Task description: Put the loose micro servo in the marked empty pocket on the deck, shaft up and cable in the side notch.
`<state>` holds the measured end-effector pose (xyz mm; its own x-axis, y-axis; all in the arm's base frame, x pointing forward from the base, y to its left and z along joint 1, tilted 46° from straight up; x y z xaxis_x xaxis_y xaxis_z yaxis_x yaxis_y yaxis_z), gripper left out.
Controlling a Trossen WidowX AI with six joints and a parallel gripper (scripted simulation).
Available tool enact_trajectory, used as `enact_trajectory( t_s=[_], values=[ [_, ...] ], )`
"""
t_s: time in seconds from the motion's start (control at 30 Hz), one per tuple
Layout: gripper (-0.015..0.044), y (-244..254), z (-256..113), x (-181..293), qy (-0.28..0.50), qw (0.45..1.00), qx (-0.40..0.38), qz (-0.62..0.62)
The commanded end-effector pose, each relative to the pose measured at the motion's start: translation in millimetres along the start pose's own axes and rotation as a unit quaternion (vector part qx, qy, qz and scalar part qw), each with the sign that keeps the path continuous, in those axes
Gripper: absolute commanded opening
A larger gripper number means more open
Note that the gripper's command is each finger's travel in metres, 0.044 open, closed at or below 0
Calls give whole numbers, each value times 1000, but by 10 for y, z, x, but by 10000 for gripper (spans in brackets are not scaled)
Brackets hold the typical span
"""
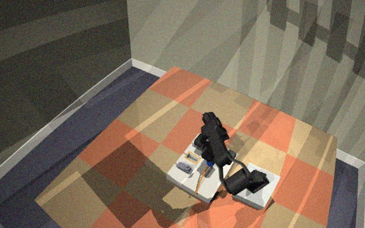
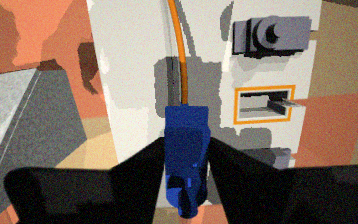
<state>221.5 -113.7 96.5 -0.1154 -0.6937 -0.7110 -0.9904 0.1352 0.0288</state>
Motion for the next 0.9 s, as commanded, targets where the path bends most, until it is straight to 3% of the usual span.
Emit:
enact_trajectory(
  t_s=[0.0, 0.43, 0.87],
  values=[
    [0, 5, -21, -24, -1, 1000, 5, 31],
    [0, 5, -21, -24, -2, 967, 5, 253],
    [0, 5, -22, -24, -3, 886, 4, 464]
  ],
)
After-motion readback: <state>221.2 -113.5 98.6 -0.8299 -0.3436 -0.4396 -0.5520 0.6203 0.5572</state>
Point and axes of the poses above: the point midway between the two fingers, 35 mm back from their tips, its own z axis out along the fingers, its own y axis across the jaws, x = y × z, the point moved 10 cm from there along -z, back along the fingers, and after that the axes turned 4 degrees about -z, right-handed, at the moved point
